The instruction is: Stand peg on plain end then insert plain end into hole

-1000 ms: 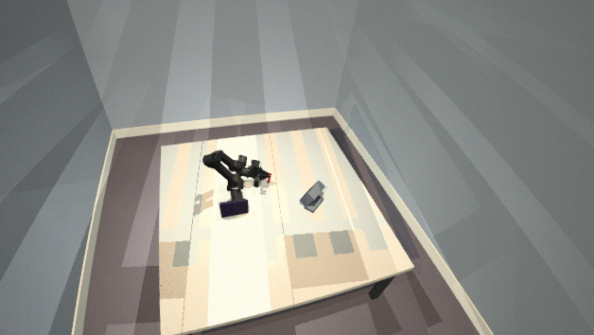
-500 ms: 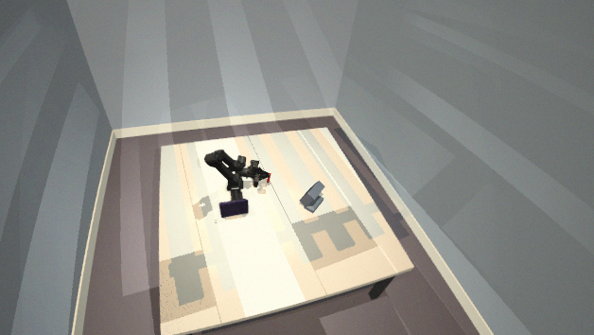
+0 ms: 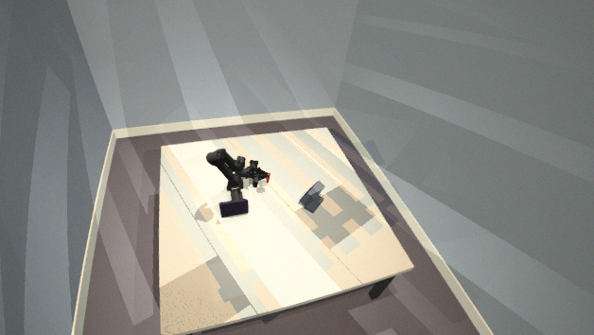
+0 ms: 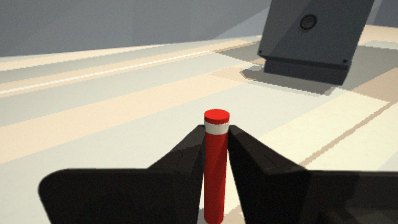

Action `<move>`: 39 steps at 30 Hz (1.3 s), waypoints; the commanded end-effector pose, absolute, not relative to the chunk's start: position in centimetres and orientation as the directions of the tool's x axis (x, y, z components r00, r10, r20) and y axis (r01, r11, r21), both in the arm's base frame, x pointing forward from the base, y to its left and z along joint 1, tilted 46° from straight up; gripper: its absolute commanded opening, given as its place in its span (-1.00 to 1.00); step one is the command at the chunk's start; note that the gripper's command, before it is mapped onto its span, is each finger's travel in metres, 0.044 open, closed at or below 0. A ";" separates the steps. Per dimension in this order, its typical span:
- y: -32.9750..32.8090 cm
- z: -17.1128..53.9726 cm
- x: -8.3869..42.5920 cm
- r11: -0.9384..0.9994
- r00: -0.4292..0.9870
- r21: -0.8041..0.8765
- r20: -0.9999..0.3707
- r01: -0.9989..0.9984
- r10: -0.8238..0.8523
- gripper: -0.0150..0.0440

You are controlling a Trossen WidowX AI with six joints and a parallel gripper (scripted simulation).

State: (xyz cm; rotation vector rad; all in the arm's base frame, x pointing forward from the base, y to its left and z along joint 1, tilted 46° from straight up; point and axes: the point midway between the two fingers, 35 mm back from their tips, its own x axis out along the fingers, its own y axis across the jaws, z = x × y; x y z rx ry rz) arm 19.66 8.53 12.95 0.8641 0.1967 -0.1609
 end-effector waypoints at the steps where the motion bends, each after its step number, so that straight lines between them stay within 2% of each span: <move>1: 8.7 12.8 19.5 0.640 0.970 0.737 -0.237 0.220 -0.060 -0.32; 39: 9.3 13.1 19.1 0.612 0.974 0.760 -0.201 0.222 -0.104 -0.32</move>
